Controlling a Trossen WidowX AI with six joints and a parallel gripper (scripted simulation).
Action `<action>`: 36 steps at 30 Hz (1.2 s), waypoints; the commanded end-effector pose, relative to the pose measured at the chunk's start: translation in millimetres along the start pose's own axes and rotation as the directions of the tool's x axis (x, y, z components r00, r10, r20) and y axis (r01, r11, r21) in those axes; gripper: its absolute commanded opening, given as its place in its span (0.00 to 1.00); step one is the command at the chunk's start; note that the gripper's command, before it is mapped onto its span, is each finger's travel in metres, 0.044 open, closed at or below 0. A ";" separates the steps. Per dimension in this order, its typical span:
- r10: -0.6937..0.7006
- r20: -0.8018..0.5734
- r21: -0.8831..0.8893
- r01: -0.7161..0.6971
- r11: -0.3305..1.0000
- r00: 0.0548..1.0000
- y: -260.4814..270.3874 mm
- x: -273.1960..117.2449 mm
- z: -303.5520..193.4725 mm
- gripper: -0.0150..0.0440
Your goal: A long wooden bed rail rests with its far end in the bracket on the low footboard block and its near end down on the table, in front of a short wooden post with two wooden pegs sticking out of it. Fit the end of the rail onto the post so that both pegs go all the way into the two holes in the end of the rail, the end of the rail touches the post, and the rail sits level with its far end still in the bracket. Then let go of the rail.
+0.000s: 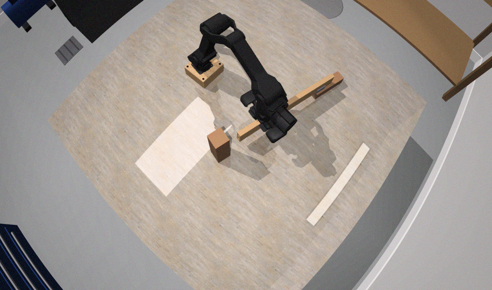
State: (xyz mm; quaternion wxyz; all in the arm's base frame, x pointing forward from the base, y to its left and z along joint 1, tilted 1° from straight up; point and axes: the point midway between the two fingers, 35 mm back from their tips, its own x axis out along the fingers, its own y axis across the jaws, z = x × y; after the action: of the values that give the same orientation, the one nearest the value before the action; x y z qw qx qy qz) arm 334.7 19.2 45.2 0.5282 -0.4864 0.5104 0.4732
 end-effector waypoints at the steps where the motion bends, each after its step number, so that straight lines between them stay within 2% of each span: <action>1: -0.004 0.003 0.004 0.004 1.000 1.000 0.3 1.1 0.6 0.25; 36: -0.003 0.003 0.004 0.003 1.000 1.000 3.5 0.0 0.6 0.25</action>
State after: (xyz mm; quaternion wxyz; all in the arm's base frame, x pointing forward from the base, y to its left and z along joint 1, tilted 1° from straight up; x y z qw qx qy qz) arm 331.3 19.7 44.5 0.5294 -0.4862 0.5099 0.4726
